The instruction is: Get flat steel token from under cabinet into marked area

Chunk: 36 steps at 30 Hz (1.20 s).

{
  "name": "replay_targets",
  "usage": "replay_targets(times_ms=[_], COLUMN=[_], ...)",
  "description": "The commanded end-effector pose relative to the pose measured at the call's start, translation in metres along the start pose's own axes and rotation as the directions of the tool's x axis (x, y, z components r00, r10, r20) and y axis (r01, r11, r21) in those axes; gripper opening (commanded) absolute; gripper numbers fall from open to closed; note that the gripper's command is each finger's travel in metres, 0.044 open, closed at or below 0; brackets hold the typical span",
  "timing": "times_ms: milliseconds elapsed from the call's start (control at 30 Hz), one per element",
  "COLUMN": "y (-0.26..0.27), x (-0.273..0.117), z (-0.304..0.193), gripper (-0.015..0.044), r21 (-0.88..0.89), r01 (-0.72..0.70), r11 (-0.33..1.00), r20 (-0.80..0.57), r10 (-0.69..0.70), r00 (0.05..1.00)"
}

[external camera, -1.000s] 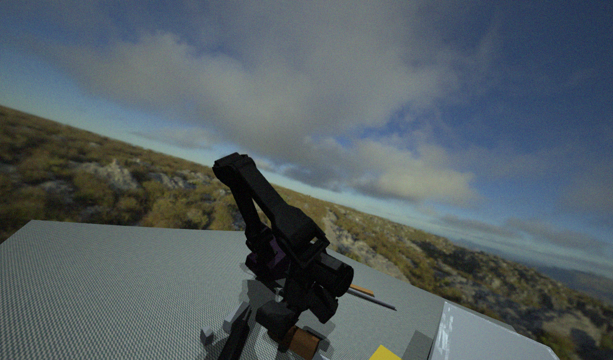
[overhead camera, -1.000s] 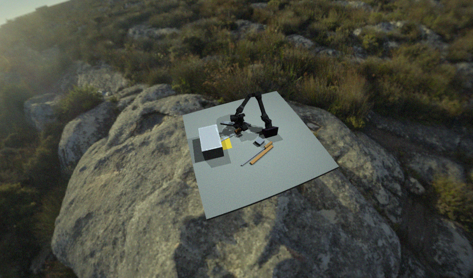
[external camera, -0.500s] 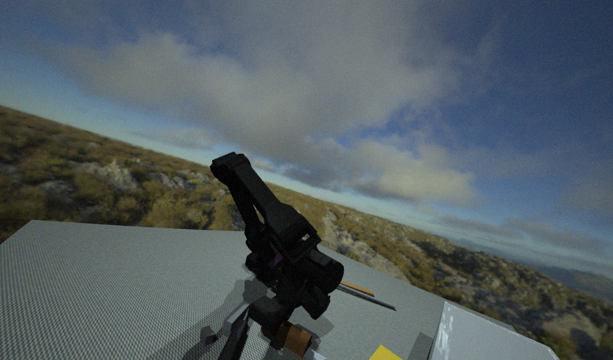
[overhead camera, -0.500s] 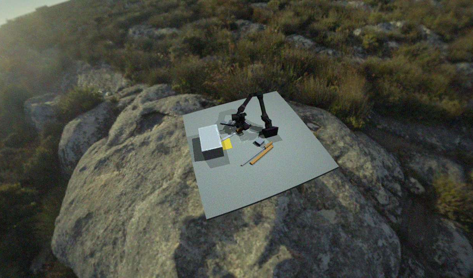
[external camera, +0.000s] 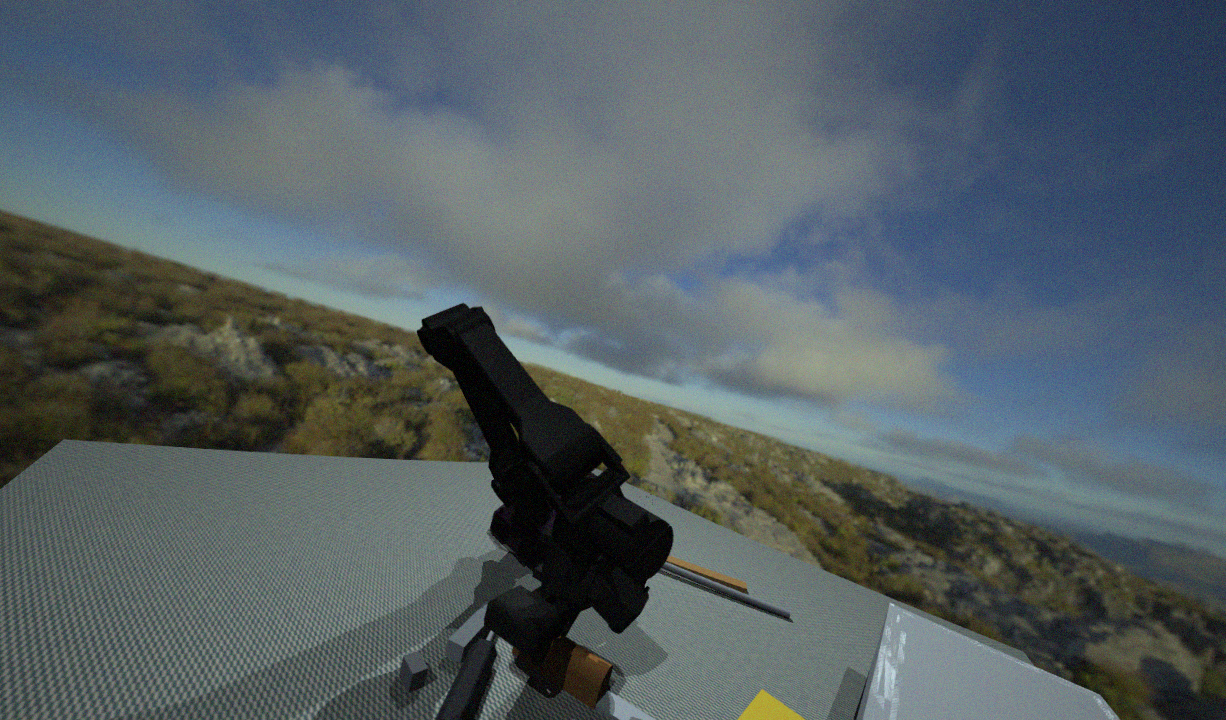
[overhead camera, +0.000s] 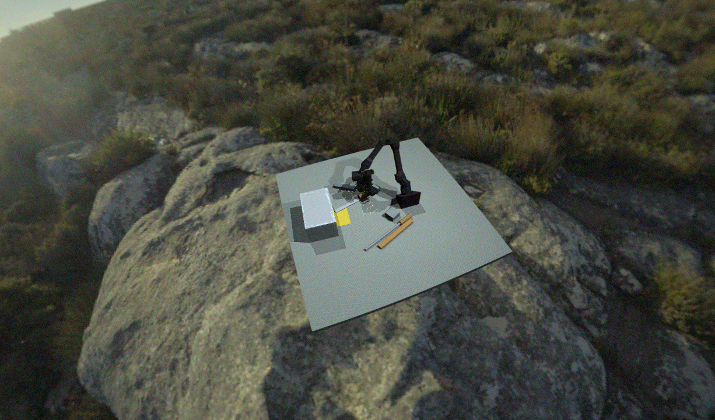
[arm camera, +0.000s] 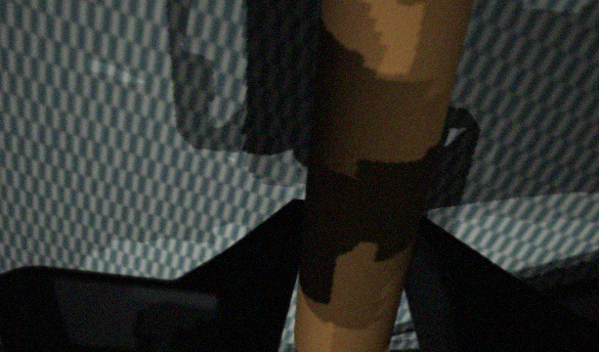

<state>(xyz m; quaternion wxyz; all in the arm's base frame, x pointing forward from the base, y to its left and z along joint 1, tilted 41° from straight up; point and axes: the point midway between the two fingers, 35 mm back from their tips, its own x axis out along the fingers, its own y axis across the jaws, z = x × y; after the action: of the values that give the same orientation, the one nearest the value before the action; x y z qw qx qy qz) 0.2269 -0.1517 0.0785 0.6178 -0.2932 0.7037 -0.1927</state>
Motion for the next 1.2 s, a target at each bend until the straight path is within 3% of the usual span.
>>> replay_targets(times_ms=[0, 300, 533, 733, 833, 1167], y=[-0.0012, -0.0067, -0.004, -0.0041, -0.0039, -0.0041], x=[-0.0005, -0.0031, -0.0017, -0.0018, -0.0017, -0.001], z=[-0.0011, -0.0069, -0.0055, -0.0055, -0.0055, -0.0052], gripper=[0.0, 0.0, 0.0184, 0.02, 0.027, 0.027], r21=[-0.003, -0.012, -0.011, -0.011, -0.011, -0.01], r01=[0.0, 0.001, -0.002, -0.002, 0.001, 0.001], r11=[1.0, 1.0, 1.0, 1.0, 1.0, 1.0], r20=[-0.001, -0.005, -0.006, -0.005, -0.005, -0.005], r10=[0.0, -0.001, 0.002, 0.002, -0.001, -0.001], r00=[1.0, 1.0, 1.0, 1.0, 1.0, 1.0])
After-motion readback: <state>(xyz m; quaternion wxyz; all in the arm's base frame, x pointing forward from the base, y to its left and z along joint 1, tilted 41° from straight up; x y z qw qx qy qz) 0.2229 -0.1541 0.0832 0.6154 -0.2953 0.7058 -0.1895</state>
